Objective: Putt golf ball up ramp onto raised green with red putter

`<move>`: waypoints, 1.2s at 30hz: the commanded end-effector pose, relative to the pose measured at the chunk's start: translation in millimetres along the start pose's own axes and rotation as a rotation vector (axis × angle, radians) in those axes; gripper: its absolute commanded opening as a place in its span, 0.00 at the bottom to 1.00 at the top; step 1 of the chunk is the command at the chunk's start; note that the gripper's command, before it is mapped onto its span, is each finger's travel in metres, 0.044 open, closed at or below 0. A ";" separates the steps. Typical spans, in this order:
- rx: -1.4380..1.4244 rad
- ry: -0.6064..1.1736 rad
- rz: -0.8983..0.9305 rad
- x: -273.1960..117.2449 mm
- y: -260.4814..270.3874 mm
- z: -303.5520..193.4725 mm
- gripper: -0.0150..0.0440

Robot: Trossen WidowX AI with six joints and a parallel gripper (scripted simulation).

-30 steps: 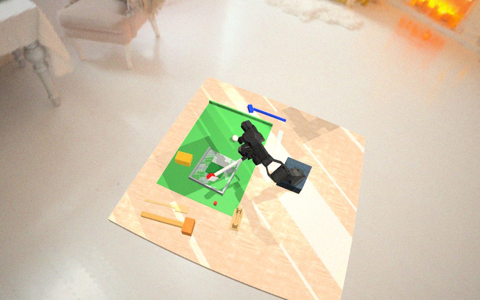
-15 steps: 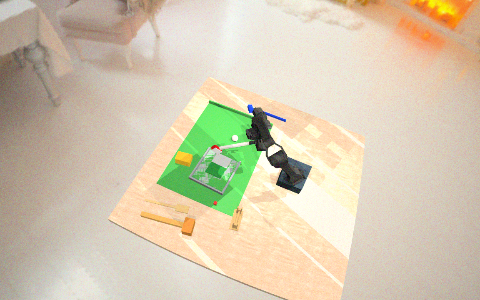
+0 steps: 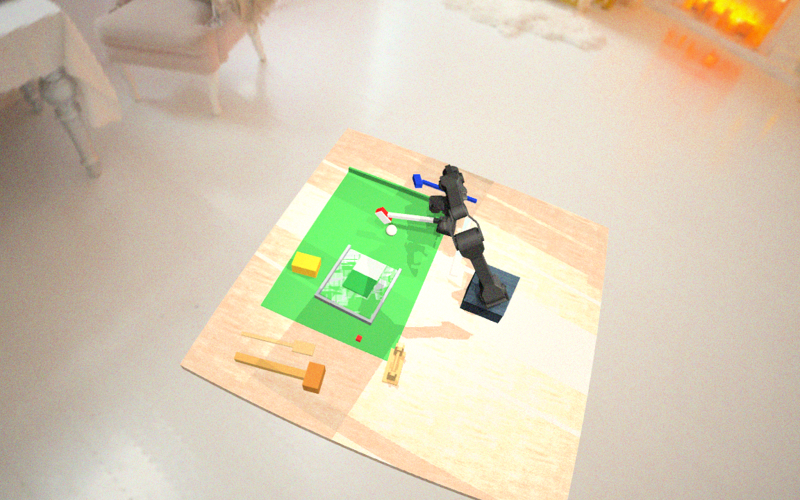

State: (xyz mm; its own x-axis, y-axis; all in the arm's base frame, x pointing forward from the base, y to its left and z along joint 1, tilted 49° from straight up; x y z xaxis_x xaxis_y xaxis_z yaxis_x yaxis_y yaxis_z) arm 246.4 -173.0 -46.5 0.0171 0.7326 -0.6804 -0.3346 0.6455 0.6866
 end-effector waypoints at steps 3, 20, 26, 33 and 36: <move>0.164 0.012 0.008 6.3 -26.7 -30.1 0.25; 0.168 0.012 0.009 46.7 -26.5 -31.3 0.25; 0.168 0.012 0.009 50.6 -26.6 -31.2 0.25; 0.168 0.011 0.009 61.7 -26.5 -31.1 0.25; 0.168 0.011 0.010 66.6 -26.4 -31.2 0.25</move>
Point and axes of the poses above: the point midway between the two fingers, 35 mm back from their tips, its own x axis out along the fingers, its own y axis across the jaws, z = x × y, the point moved 3 cm from there along -x, back along the fingers, and after that the axes turned 12 degrees about -x, right-handed, at the moved point
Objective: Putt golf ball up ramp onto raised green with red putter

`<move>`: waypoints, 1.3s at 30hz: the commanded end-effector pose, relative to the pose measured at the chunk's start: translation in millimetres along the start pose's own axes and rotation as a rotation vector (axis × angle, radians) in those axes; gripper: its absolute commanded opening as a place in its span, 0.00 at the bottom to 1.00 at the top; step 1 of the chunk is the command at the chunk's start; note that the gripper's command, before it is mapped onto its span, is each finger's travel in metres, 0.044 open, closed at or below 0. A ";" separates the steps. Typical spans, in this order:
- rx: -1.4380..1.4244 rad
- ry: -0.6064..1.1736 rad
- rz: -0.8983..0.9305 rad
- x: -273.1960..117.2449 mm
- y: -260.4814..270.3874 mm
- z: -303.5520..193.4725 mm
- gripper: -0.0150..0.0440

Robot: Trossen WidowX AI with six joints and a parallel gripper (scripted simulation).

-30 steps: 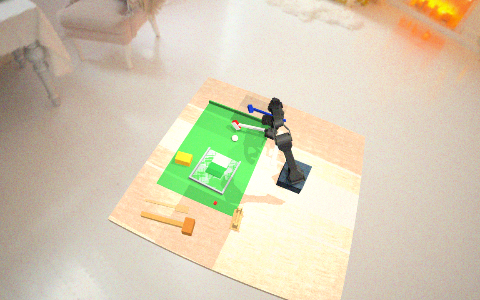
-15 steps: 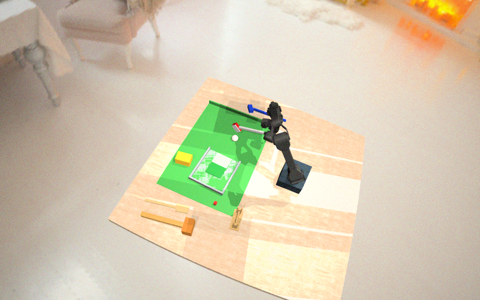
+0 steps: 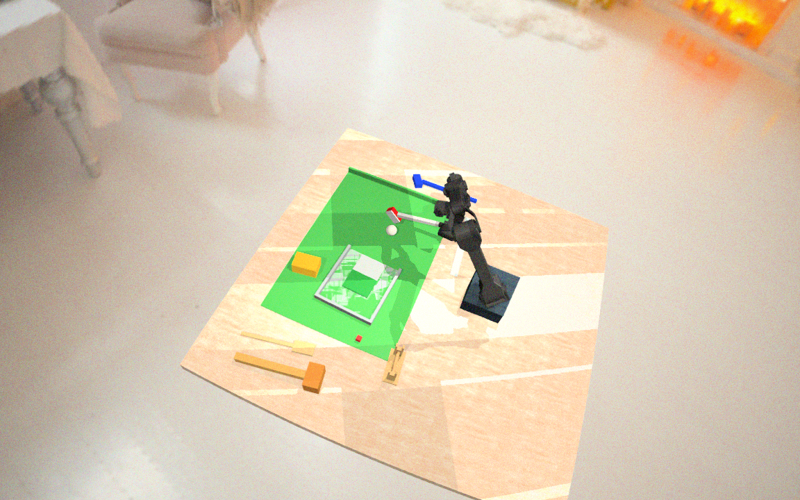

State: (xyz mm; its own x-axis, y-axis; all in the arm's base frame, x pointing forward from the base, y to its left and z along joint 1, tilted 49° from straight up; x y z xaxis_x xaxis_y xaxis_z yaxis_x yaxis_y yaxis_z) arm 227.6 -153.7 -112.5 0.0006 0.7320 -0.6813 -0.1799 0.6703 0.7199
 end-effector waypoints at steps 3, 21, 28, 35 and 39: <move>0.007 -0.005 0.007 12.7 0.2 -0.7 0.25; 0.000 0.000 0.002 14.4 -1.4 -0.6 0.25; 0.006 -0.004 0.005 17.3 -23.7 -5.9 0.25; 0.010 -0.003 0.002 17.2 -25.0 -6.6 0.25; 0.010 -0.003 0.002 16.0 -16.7 -2.8 0.25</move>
Point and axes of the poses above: the point midway between the two fingers, 35 mm back from their tips, its own x axis out along the fingers, its own y axis across the jaws, z = x × y, the point moved 3 cm from there along -x, back along the fingers, and after that the axes turned 12 degrees about -x, right-handed, at the moved point
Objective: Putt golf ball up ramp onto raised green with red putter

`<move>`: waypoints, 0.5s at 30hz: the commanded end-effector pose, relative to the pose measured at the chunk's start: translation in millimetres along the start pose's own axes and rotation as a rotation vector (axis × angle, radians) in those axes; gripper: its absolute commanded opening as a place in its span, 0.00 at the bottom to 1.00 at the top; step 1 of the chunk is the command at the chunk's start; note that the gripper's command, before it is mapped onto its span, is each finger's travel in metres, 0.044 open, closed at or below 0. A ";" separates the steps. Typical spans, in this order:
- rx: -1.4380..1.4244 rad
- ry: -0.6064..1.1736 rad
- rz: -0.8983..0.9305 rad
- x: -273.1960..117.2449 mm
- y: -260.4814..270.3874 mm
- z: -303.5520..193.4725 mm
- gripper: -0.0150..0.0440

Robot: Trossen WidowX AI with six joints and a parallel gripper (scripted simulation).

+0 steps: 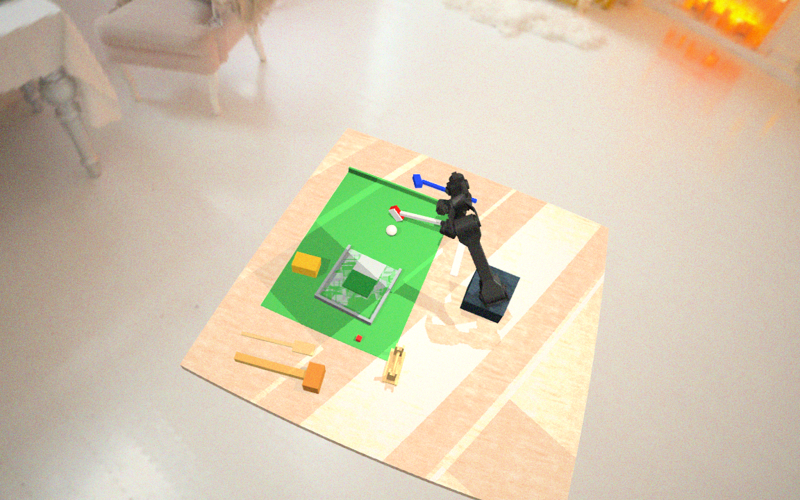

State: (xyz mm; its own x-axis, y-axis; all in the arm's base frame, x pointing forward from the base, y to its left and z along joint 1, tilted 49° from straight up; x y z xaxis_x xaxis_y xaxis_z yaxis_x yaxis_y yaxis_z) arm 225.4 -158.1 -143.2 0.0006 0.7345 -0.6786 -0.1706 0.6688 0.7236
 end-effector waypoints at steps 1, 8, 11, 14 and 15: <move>0.001 -0.002 -0.003 -2.9 18.7 8.3 0.25; 0.000 -0.004 0.006 -2.0 111.5 28.1 0.25; -0.001 -0.004 0.011 0.4 131.1 28.1 0.25; -0.001 -0.004 0.011 0.4 131.1 28.1 0.25; -0.001 -0.004 0.011 -0.5 131.0 28.2 0.25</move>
Point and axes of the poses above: the point midway between the two fingers, 35 mm back from their tips, its own x axis out along the fingers, its own y axis across the jaws, z = x × y, the point moved 3 cm from there along -x, back along the fingers, and after that the axes turned 12 degrees about -x, right-handed, at the moved point
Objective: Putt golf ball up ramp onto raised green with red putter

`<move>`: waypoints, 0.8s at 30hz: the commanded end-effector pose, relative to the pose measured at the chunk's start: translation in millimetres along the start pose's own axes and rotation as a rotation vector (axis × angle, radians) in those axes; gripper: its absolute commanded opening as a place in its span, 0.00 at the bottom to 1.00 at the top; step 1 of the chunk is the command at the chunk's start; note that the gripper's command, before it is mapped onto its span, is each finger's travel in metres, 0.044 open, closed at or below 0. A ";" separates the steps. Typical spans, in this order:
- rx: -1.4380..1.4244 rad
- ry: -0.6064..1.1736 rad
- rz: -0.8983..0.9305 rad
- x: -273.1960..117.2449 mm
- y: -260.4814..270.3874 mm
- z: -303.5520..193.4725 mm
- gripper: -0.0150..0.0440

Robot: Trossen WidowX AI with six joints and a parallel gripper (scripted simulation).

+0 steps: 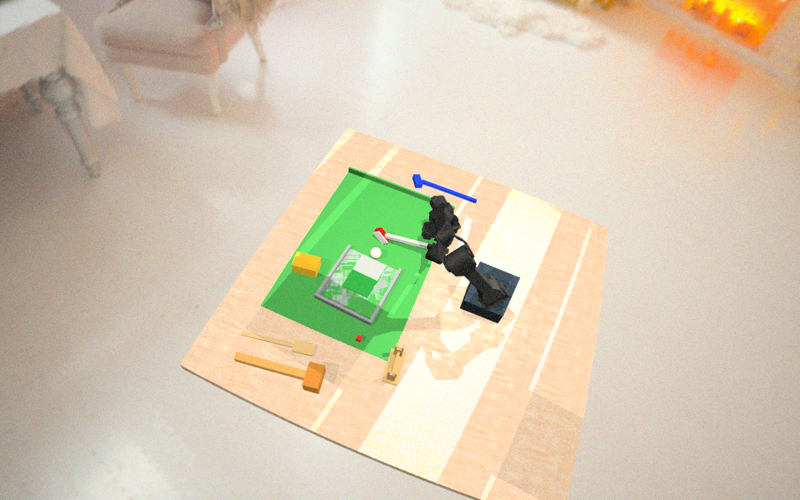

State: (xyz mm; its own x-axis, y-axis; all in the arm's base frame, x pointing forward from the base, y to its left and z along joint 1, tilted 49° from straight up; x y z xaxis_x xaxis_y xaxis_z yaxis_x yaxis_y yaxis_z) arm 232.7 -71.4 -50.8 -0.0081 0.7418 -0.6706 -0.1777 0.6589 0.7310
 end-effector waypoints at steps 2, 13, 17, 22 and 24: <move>0.007 -0.011 -0.002 -6.2 7.0 -0.2 0.25; 0.007 -0.010 -0.003 -60.9 6.8 -1.2 0.25; 0.016 -0.009 0.001 -51.7 5.0 -1.7 0.25; 0.016 -0.009 0.001 -51.7 5.0 -1.7 0.25; 0.016 -0.009 0.001 -51.7 5.0 -1.7 0.25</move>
State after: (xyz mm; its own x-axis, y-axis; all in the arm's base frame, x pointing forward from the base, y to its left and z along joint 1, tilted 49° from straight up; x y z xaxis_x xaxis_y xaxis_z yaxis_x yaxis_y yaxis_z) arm 230.4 -106.5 -11.7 -0.0022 0.7432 -0.6690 -0.1640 0.6597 0.7334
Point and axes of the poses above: the point midway between the two fingers, 35 mm back from their tips, its own x axis out along the fingers, its own y axis across the jaws, z = x × y, the point moved 3 cm from there along -x, back along the fingers, and after that the axes turned 12 degrees about -x, right-handed, at the moved point
